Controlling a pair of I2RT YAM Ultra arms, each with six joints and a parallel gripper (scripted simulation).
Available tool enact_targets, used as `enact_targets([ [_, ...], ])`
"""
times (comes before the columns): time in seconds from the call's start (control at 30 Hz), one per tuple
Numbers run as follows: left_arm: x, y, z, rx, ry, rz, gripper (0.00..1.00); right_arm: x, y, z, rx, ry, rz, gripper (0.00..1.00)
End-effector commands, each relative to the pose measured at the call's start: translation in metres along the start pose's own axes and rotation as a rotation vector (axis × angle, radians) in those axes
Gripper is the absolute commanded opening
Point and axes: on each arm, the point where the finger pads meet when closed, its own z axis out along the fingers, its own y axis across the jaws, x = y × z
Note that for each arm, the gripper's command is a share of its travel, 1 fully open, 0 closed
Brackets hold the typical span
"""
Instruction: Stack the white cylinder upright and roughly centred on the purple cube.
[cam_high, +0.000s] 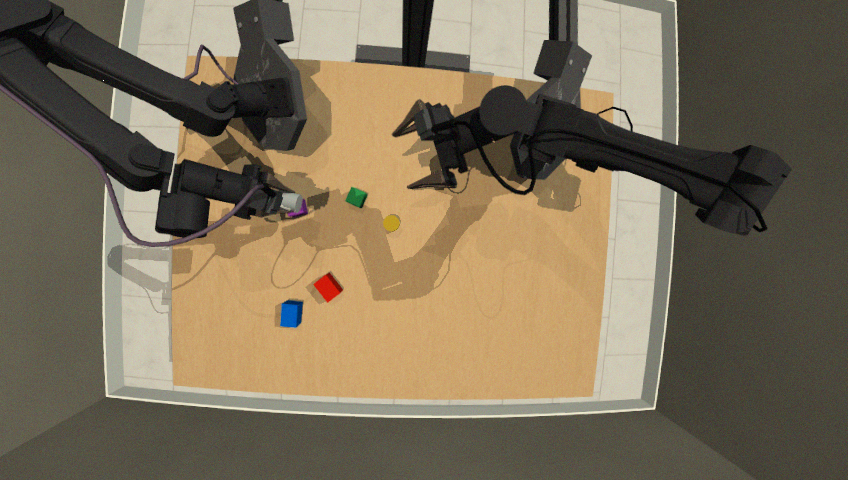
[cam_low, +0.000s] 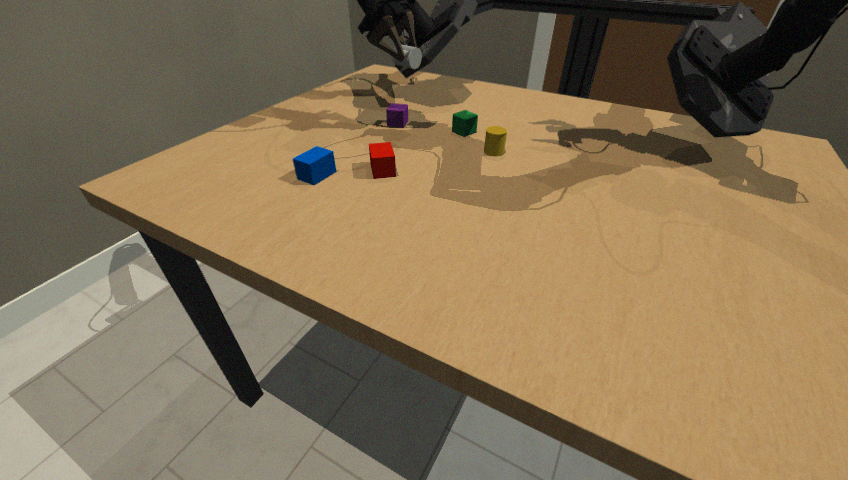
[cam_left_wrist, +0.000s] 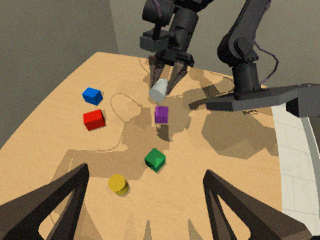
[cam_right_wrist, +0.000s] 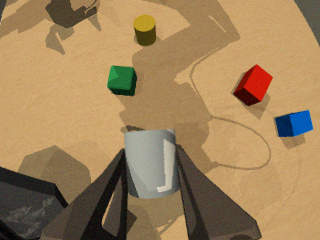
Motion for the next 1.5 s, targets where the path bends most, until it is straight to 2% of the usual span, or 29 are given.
enact_targets([
  [0.0, 0.002, -0.006, 0.0, 0.016, -0.002, 0.014, 1.0, -0.006, 0.003, -0.002, -0.081, -0.031, -0.072, 0.34],
  [0.1, -0.004, -0.002, -0.001, 0.004, -0.011, 0.0, 1.0, -0.005, -0.004, -0.001, -0.066, -0.022, -0.056, 0.34],
  [0.23, -0.004, -0.002, -0.001, 0.004, -0.011, 0.0, 1.0, -0.005, 0.004, -0.002, -0.1, -0.028, -0.077, 0.34],
  [0.3, -0.004, -0.002, -0.001, 0.004, -0.011, 0.0, 1.0, -0.002, 0.008, -0.008, -0.118, -0.033, -0.093, 0.34],
  [0.53, -0.004, -0.002, -0.001, 0.004, -0.011, 0.0, 1.0, 0.008, -0.009, -0.029, -0.076, -0.033, -0.073, 0.34],
  [0.6, -0.004, -0.002, -0.001, 0.004, -0.011, 0.0, 1.0, 0.01, -0.016, -0.03, -0.047, -0.024, -0.057, 0.34],
  [0.73, -0.004, -0.002, -0.001, 0.004, -0.011, 0.0, 1.0, 0.021, -0.014, -0.029, -0.056, 0.059, -0.051, 0.34],
  [0.8, -0.004, -0.002, -0.001, 0.004, -0.011, 0.0, 1.0, 0.021, -0.014, -0.029, -0.056, 0.059, -0.051, 0.34],
  [0.87, -0.004, -0.002, -0.001, 0.004, -0.011, 0.0, 1.0, 0.027, -0.016, -0.029, -0.046, 0.12, -0.056, 0.34],
  [1.03, -0.004, -0.002, -0.001, 0.004, -0.011, 0.0, 1.0, 0.039, -0.02, -0.03, -0.019, 0.357, -0.155, 0.34],
  [1.3, -0.004, -0.002, -0.001, 0.004, -0.011, 0.0, 1.0, 0.029, -0.019, -0.027, 0.001, 0.595, -0.365, 0.34],
  [1.37, -0.004, -0.002, -0.001, 0.004, -0.011, 0.0, 1.0, 0.029, -0.019, -0.027, 0.001, 0.595, -0.365, 0.34],
  [1.47, -0.004, -0.002, -0.001, 0.004, -0.011, 0.0, 1.0, 0.031, -0.021, -0.028, 0.018, 0.706, -0.426, 0.34],
])
